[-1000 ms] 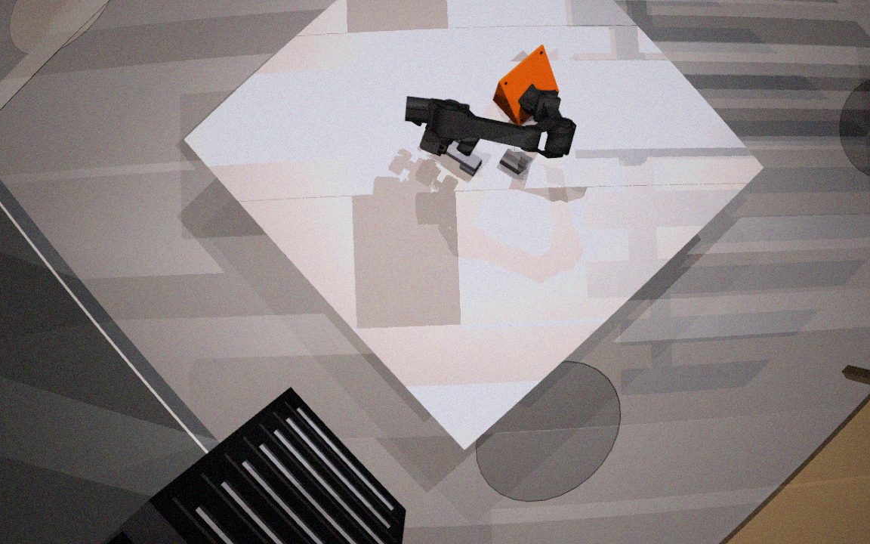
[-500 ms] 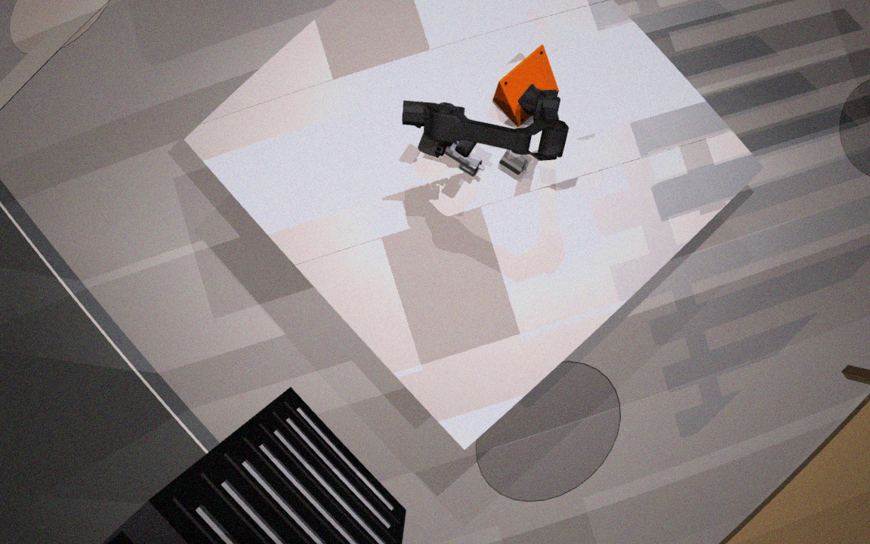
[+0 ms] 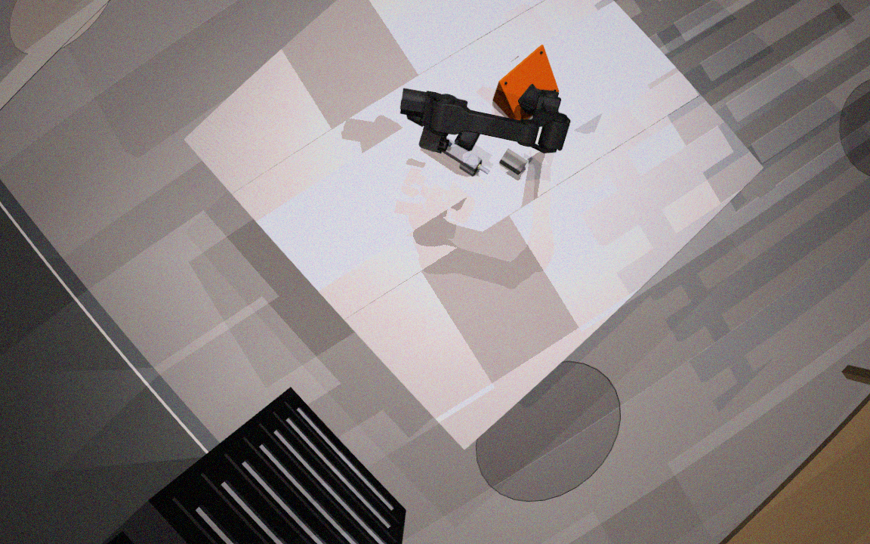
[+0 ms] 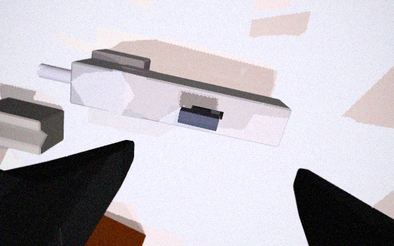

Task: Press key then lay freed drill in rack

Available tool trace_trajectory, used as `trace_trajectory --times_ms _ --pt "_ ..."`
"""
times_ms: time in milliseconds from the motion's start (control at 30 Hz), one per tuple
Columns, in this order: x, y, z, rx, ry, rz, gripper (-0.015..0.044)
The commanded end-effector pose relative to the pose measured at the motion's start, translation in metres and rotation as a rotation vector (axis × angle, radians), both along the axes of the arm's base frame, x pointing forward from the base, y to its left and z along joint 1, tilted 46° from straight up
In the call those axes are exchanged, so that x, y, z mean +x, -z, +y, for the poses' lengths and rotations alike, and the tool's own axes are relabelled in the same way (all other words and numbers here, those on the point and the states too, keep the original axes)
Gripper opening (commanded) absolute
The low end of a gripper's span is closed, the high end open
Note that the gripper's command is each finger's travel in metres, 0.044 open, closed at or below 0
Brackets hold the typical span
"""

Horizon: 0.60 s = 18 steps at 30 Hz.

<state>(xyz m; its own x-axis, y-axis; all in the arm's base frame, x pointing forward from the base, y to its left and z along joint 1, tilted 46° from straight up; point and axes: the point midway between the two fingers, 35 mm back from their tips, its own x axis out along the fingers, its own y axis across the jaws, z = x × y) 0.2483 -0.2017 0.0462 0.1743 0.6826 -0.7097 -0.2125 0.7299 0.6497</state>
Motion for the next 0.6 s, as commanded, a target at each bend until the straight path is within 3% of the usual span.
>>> trace_trajectory --times_ms 0,167,400,567 --pt "0.01 -0.018 0.043 -0.055 -0.239 -0.219 0.044" --pt "0.008 -0.04 0.113 -0.153 -0.664 -0.629 0.044" --pt "-0.009 -0.051 0.174 -0.225 -1.038 -1.007 0.044" --pt "-0.01 -0.051 0.176 -0.227 -1.052 -1.022 0.044"
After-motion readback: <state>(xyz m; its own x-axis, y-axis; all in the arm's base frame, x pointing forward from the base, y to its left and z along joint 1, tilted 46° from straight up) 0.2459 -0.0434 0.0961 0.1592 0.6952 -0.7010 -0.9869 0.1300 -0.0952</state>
